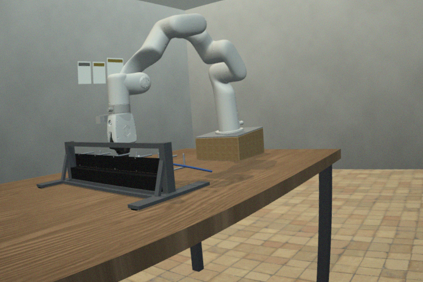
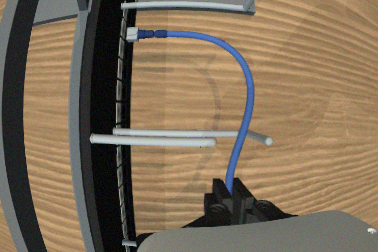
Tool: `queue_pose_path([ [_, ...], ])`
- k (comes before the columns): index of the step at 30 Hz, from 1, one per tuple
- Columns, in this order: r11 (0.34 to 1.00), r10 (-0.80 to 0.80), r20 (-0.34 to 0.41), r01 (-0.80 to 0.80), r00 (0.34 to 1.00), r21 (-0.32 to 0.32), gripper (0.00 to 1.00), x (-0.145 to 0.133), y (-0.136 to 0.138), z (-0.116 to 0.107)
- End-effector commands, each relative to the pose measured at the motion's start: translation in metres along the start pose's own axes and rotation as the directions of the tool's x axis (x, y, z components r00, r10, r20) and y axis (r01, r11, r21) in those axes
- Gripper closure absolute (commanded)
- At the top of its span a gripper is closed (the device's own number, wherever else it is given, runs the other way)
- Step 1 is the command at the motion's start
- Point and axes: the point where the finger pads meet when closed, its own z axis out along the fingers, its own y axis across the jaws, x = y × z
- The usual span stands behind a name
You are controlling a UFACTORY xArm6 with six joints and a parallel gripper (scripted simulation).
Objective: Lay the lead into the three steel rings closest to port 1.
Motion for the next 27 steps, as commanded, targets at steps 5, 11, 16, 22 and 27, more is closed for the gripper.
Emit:
queue_pose_path([
  [5,1.000,0.000,-0.001,0.000,1.000,0.005,1.00,0.000,-0.002,-0.002],
  [11,1.000,0.000,-0.001,0.000,1.000,0.005,1.00,0.000,-0.002,-0.002],
  [16,1.000,0.000,-0.001,0.000,1.000,0.005,1.00,0.000,-0.004,-0.002],
  [22,1.000,0.000,-0.001,0.000,1.000,0.005,1.00,0.000,-0.009,-0.002],
  [27,1.000,0.000,-0.001,0.000,1.000,0.005,1.00,0.000,-0.017,-0.002],
])
